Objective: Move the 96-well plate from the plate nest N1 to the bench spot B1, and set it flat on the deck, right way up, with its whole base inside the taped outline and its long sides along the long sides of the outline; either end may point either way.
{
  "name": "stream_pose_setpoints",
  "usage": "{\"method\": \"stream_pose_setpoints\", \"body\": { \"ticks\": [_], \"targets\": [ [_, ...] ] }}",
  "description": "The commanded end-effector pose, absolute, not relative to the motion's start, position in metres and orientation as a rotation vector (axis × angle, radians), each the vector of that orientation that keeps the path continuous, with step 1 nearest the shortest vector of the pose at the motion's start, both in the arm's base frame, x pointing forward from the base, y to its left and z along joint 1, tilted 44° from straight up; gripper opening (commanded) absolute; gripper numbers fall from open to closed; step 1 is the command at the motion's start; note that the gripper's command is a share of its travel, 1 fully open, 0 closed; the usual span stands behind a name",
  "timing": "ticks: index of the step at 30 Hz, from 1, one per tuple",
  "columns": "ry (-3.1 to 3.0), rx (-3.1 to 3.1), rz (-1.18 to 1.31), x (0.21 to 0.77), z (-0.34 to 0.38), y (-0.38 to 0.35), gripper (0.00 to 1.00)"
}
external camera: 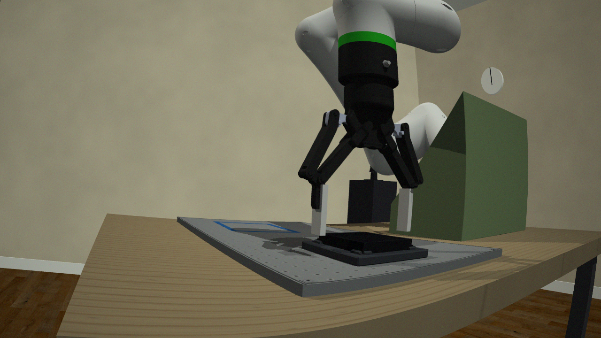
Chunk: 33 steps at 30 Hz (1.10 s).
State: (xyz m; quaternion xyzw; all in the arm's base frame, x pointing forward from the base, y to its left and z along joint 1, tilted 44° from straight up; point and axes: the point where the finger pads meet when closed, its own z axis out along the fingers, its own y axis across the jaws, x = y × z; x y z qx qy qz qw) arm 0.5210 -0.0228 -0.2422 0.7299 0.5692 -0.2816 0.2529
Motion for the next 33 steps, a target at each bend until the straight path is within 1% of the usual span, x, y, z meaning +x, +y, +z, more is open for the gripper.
{"method": "stream_pose_setpoints", "body": {
  "ticks": [1,9,10,33],
  "targets": [
    [1.548,1.984,-0.765,0.5210,-0.2434,-0.0237,1.00],
    [1.548,1.984,-0.765,0.5210,-0.2434,-0.0237,1.00],
    [1.548,1.984,-0.765,0.5210,-0.2434,-0.0237,0.00],
    [1.548,1.984,-0.765,0.5210,-0.2434,-0.0237,0.00]
  ]
}}
